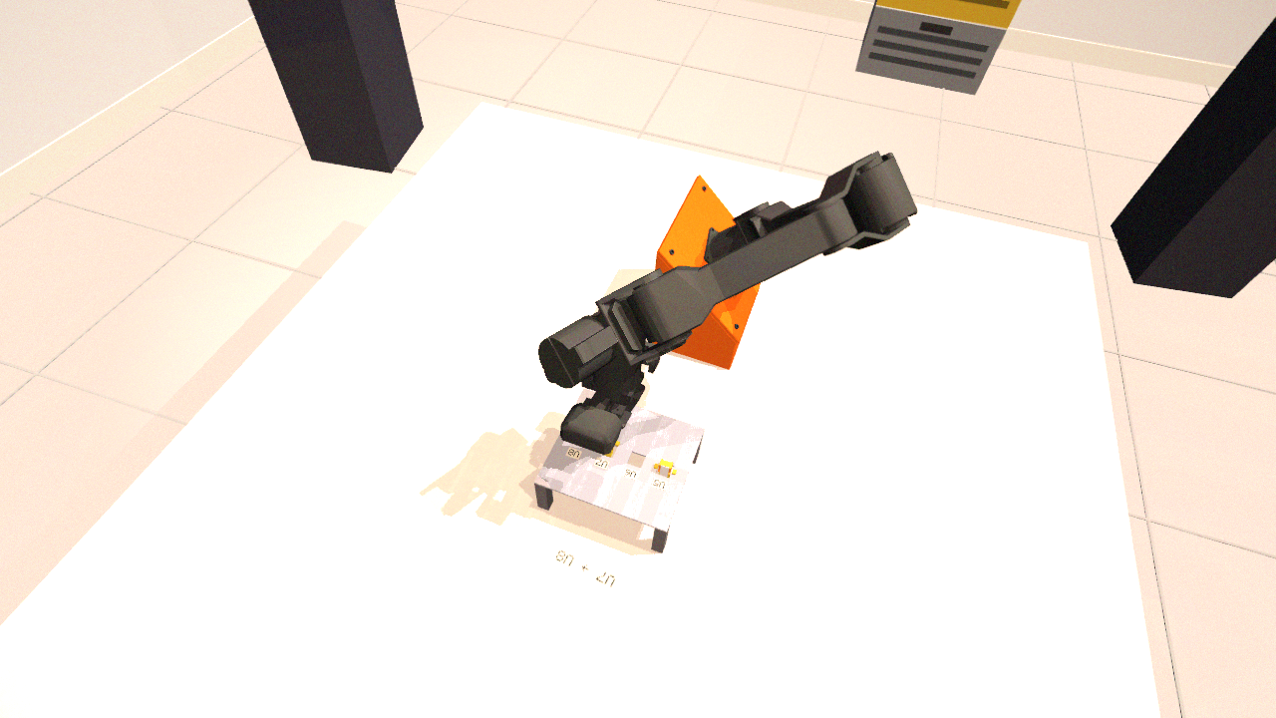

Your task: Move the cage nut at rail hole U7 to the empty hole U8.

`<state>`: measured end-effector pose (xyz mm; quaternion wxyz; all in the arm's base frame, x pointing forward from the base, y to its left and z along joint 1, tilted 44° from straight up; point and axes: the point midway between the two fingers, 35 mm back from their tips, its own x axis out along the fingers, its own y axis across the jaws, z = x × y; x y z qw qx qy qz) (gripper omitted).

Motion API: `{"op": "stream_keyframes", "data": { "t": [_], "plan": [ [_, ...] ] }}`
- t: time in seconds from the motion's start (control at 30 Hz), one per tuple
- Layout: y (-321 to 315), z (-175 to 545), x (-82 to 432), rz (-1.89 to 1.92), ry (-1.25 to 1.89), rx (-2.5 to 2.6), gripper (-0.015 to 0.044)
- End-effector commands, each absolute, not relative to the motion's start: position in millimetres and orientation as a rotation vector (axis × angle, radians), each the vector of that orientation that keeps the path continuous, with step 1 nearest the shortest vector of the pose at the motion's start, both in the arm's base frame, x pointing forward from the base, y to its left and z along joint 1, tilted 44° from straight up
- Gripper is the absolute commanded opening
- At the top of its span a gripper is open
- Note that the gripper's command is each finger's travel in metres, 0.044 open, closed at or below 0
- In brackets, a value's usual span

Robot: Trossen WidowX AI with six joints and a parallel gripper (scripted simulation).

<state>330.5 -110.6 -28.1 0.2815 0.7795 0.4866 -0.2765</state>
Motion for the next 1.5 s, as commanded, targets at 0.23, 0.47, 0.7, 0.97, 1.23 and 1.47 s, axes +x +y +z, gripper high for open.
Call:
{"op": "stream_keyframes", "data": {
  "t": [0.23, 0.47, 0.7, 0.97, 1.23, 1.47],
  "plan": [
    [-112.5, -26.4, 330.6, -0.739, 1.303, 2.082, 0.0028],
    [-113.3, -25.5, 330.4, -0.739, 1.303, 2.082, 0.0028],
    [-114.1, -24.7, 330.1, -0.738, 1.304, 2.082, 0.0028],
    [-115.0, -23.8, 329.9, -0.738, 1.304, 2.083, 0.0028],
    [-115.9, -22.8, 329.7, -0.738, 1.304, 2.083, 0.0028],
    [-116.7, -21.9, 329.5, -0.738, 1.304, 2.083, 0.0028]
  ]
}}
